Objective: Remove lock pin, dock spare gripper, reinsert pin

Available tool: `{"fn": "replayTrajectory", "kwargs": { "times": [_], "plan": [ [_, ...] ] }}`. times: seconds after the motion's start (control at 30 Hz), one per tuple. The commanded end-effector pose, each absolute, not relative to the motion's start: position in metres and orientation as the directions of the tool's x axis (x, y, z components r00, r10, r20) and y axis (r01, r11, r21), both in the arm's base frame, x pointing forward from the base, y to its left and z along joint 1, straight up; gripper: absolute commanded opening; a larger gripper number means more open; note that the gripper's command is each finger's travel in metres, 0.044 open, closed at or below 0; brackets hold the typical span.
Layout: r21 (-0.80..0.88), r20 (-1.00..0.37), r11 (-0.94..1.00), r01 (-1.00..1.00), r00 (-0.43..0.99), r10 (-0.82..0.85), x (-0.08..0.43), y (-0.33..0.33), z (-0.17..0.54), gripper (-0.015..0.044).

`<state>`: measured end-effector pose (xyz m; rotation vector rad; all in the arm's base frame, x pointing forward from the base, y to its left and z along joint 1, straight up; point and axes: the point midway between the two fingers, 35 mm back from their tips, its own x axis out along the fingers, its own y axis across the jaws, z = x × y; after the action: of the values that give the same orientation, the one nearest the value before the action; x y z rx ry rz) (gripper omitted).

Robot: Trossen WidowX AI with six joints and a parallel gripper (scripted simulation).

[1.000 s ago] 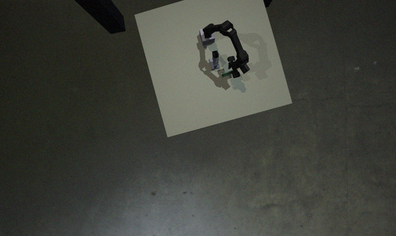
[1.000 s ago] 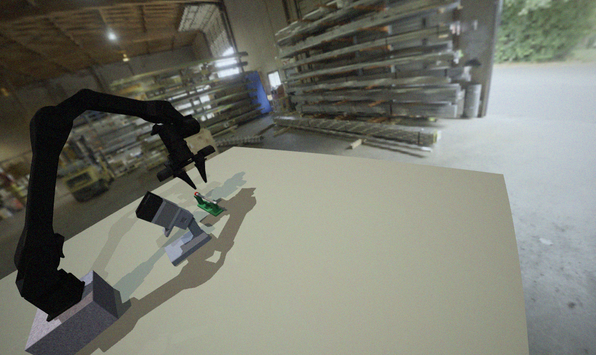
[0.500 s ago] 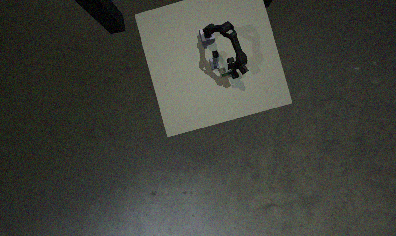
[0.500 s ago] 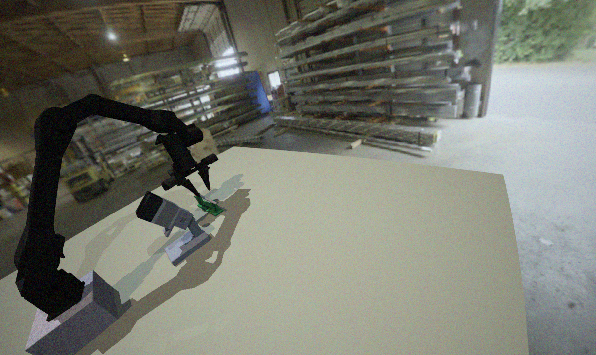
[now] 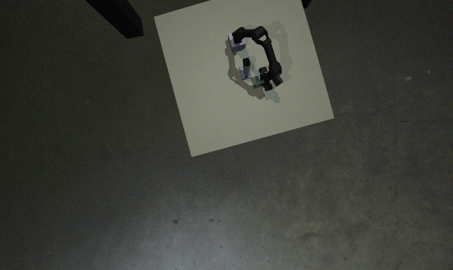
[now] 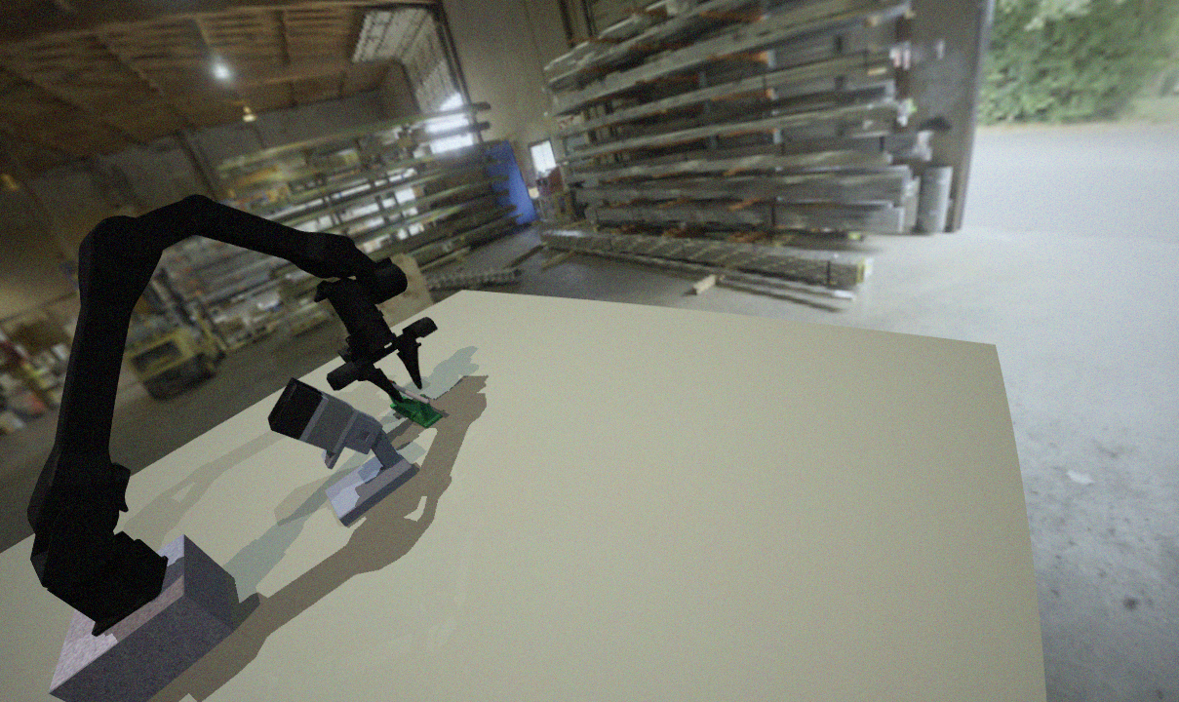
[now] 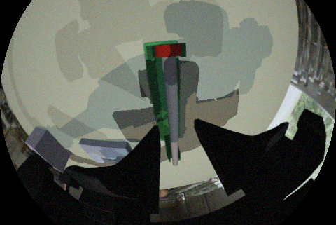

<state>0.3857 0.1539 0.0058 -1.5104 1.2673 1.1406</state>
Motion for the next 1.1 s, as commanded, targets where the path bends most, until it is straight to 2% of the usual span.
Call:
{"fn": "replayTrajectory", "kwargs": {
  "times": [0.0,0.9,1.07],
  "plan": [
    [-0.030,-0.969,-0.137,-0.990,0.062,-0.239,0.3828,0.1521,-0.0081,0.0180],
    [-0.030,-0.969,-0.137,-0.990,0.062,-0.239,0.3821,0.1521,-0.0170,0.0180],
    [-0.030,-0.969,-0.137,-0.990,0.062,-0.239,0.3821,0.1521,-0.0170,0.0049]
  ]
}}
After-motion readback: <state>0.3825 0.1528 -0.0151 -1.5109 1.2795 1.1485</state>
